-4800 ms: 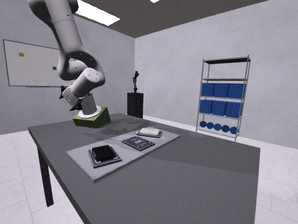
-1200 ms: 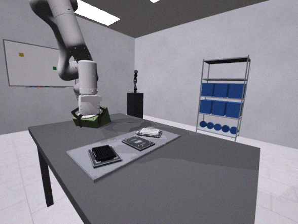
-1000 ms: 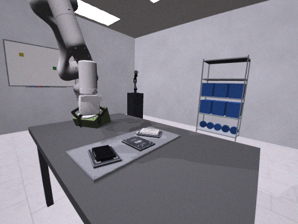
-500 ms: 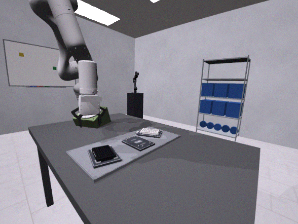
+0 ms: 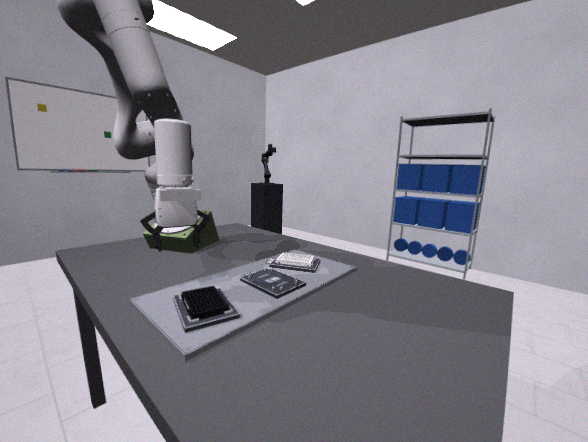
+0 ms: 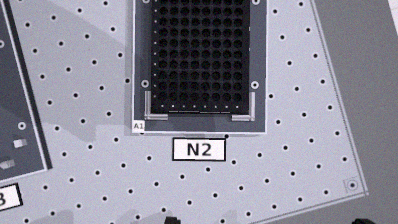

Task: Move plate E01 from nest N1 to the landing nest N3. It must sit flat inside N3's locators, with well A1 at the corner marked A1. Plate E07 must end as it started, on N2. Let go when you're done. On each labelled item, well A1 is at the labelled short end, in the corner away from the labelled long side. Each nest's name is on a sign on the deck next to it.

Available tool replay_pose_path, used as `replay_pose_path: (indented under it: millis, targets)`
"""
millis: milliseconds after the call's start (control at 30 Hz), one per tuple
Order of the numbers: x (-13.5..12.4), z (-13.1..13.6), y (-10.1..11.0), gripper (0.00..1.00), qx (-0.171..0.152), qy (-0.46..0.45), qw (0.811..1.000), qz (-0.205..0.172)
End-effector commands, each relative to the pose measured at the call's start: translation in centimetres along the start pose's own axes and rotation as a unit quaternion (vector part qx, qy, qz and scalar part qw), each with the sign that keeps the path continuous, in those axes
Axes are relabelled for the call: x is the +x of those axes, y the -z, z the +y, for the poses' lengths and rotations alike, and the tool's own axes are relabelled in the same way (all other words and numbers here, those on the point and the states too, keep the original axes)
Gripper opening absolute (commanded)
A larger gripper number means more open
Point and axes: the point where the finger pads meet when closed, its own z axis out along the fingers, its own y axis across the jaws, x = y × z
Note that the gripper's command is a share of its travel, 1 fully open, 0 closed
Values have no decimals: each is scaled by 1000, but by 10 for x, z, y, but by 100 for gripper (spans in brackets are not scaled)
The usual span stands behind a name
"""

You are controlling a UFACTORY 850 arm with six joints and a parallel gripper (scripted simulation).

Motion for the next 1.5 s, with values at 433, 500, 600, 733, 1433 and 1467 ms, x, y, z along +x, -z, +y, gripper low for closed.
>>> replay_pose_path:
  millis: [433,500,600,733,1433,1467]
  targets:
    - [-22,-66,0,100,0,229,973,1]
    - [-26,-75,0,100,0,261,965,1]
    - [-31,-89,0,100,0,309,951,1]
    - [-37,-108,0,100,0,368,930,1]
    - [-65,-189,0,100,0,368,930,1]
    - [-67,-193,0,100,0,368,930,1]
